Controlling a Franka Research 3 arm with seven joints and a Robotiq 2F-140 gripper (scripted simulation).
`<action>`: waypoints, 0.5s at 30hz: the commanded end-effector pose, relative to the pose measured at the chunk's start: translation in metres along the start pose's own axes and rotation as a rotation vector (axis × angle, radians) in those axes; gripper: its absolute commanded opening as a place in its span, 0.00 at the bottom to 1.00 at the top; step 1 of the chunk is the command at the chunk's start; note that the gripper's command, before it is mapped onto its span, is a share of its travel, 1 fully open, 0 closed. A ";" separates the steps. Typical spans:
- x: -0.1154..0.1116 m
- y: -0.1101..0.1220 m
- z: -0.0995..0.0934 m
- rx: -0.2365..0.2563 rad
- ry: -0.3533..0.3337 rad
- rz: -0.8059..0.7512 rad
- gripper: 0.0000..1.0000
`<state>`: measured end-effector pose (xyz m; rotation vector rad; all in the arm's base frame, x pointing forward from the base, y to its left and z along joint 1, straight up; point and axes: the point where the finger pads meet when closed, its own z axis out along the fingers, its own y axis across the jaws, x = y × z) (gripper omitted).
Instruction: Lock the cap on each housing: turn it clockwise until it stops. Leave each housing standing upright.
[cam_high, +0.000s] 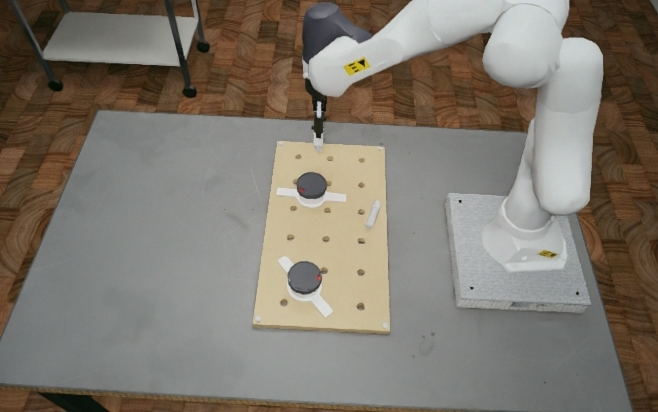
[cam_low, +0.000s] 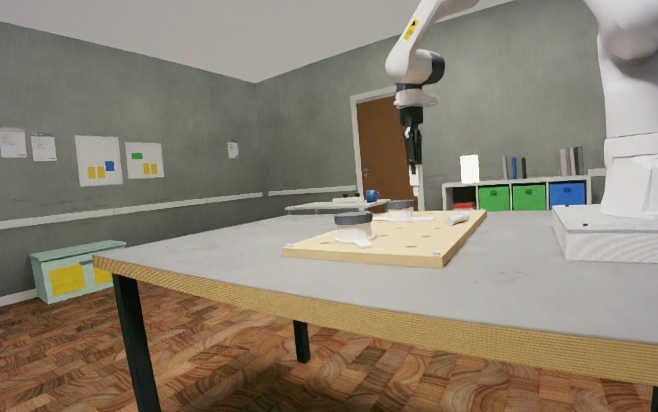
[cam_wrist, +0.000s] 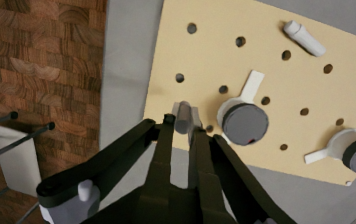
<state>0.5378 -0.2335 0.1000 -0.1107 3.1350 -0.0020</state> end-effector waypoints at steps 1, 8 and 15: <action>0.001 0.000 -0.010 -0.001 0.005 0.011 0.10; 0.001 0.000 -0.020 -0.001 0.005 0.011 0.10; 0.001 0.000 -0.031 -0.001 0.005 0.011 0.10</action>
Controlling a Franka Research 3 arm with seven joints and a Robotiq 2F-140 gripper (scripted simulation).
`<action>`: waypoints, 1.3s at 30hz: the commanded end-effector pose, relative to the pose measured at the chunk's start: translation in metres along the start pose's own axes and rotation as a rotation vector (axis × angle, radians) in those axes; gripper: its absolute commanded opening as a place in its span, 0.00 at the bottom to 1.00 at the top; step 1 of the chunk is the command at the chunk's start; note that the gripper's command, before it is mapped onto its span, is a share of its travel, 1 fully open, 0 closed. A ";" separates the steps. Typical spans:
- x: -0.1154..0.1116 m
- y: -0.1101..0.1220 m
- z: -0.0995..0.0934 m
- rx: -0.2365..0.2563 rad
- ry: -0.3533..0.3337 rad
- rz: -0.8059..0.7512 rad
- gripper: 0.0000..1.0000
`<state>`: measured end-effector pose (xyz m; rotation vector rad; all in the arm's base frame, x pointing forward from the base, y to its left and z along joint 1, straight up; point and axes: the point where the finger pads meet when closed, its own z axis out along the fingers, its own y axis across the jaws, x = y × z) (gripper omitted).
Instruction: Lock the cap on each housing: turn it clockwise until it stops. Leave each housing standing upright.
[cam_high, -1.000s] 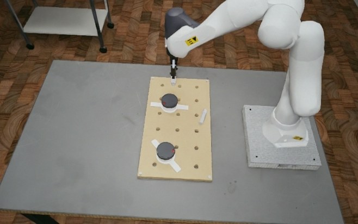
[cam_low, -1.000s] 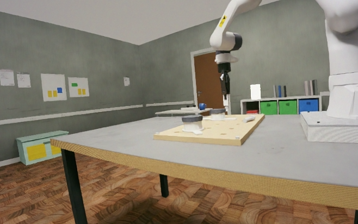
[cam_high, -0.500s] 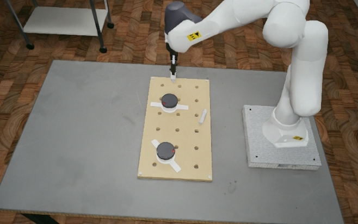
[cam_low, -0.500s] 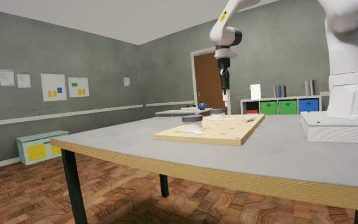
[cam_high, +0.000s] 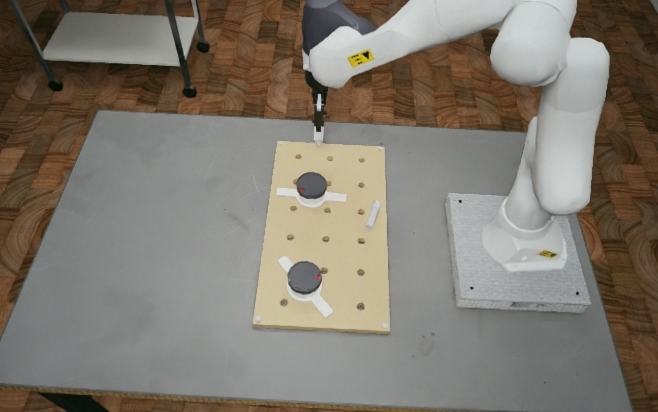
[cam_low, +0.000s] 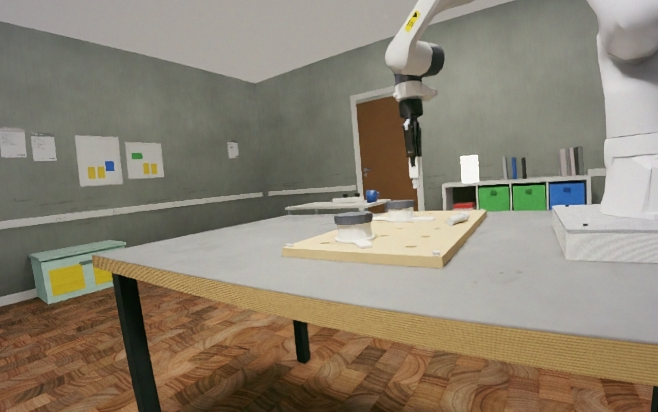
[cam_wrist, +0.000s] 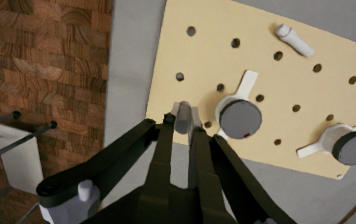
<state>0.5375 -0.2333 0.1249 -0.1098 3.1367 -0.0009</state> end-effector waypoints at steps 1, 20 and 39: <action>0.001 0.000 -0.008 0.000 0.003 0.010 0.10; 0.001 0.000 -0.019 0.000 0.003 0.010 0.10; 0.130 0.076 -0.019 0.000 0.003 0.010 0.10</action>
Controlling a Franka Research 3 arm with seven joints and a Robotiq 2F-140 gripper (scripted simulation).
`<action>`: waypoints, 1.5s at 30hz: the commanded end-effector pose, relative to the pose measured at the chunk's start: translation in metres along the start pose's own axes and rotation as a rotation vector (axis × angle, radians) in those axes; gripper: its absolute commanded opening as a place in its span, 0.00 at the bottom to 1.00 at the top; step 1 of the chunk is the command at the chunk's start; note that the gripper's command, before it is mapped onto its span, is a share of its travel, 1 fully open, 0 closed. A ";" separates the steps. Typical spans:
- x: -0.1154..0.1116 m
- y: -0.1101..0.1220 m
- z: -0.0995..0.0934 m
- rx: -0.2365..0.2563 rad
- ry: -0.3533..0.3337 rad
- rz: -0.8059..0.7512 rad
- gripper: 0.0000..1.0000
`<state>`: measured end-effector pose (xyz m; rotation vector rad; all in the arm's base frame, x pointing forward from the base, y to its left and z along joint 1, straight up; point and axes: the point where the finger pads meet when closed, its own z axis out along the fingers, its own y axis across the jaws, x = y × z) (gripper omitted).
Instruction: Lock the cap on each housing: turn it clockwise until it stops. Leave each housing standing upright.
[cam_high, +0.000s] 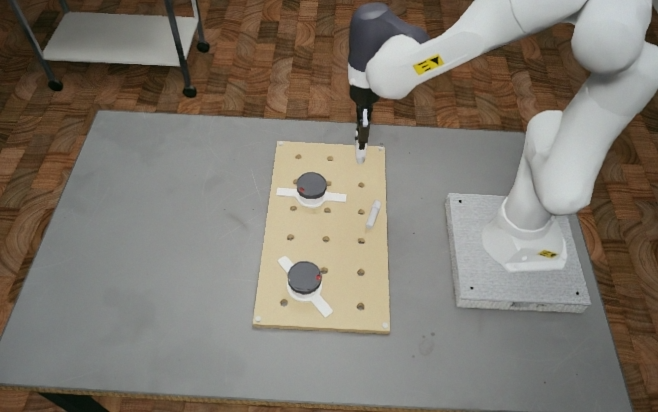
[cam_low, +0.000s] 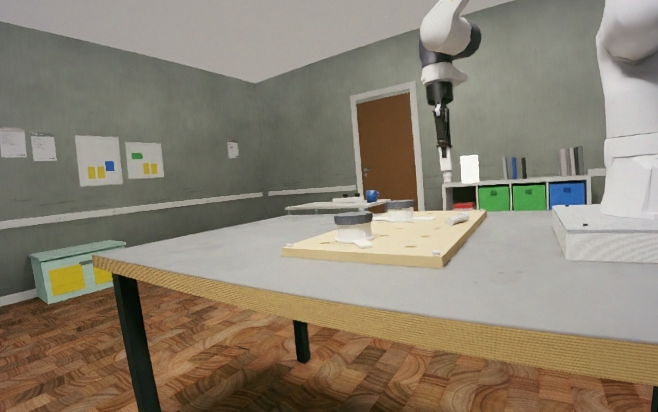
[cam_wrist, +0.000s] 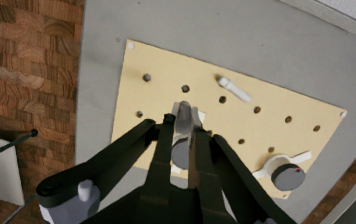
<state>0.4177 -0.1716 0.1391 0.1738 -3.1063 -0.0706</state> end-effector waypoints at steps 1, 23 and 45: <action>0.015 0.007 -0.004 0.047 -0.028 0.052 0.10; 0.015 0.007 0.001 0.047 -0.028 0.052 0.10; 0.015 0.006 0.027 0.047 -0.028 0.052 0.10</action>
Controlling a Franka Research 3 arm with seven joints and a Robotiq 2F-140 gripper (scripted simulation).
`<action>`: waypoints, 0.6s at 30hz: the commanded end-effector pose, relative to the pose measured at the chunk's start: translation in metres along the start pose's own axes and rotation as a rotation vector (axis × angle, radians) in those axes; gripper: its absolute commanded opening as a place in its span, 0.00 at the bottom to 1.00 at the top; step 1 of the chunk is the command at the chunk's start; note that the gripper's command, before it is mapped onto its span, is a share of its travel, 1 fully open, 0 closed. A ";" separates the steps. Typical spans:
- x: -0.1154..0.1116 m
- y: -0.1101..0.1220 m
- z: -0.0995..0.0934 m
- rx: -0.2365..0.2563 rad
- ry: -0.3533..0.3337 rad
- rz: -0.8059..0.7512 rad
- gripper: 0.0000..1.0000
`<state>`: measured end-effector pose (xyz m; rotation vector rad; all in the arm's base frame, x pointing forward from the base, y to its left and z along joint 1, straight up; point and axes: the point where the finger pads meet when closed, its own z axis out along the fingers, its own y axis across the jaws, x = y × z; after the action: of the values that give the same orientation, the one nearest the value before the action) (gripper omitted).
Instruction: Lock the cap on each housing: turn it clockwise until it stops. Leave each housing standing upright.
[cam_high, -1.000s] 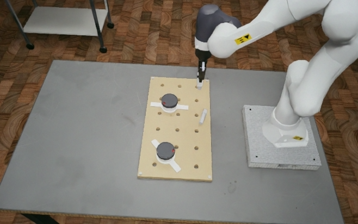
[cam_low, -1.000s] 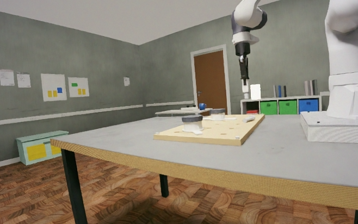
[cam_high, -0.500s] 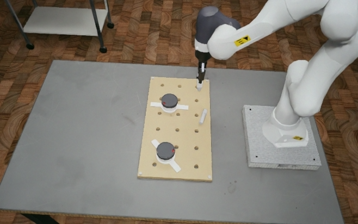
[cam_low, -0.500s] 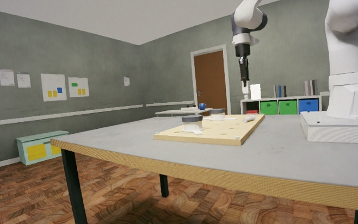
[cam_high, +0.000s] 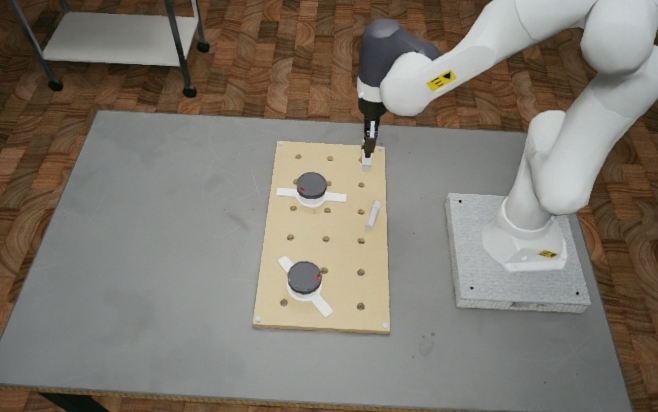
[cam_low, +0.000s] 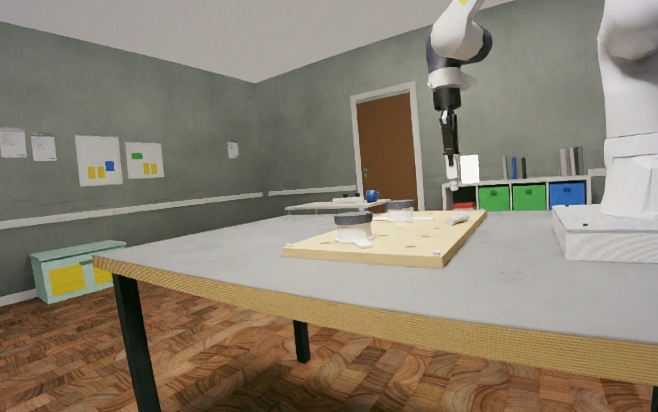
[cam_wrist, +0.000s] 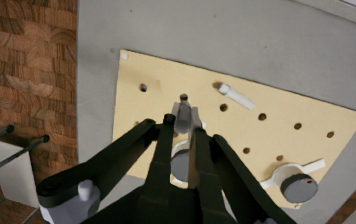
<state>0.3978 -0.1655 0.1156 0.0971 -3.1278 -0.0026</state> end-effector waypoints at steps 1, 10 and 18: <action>-0.004 -0.001 0.005 0.002 -0.012 0.002 0.10; -0.004 -0.001 0.017 0.002 -0.012 0.002 0.10; -0.004 -0.001 0.032 0.002 -0.012 0.002 0.10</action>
<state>0.3968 -0.1655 0.0869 0.0802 -3.1255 -0.0034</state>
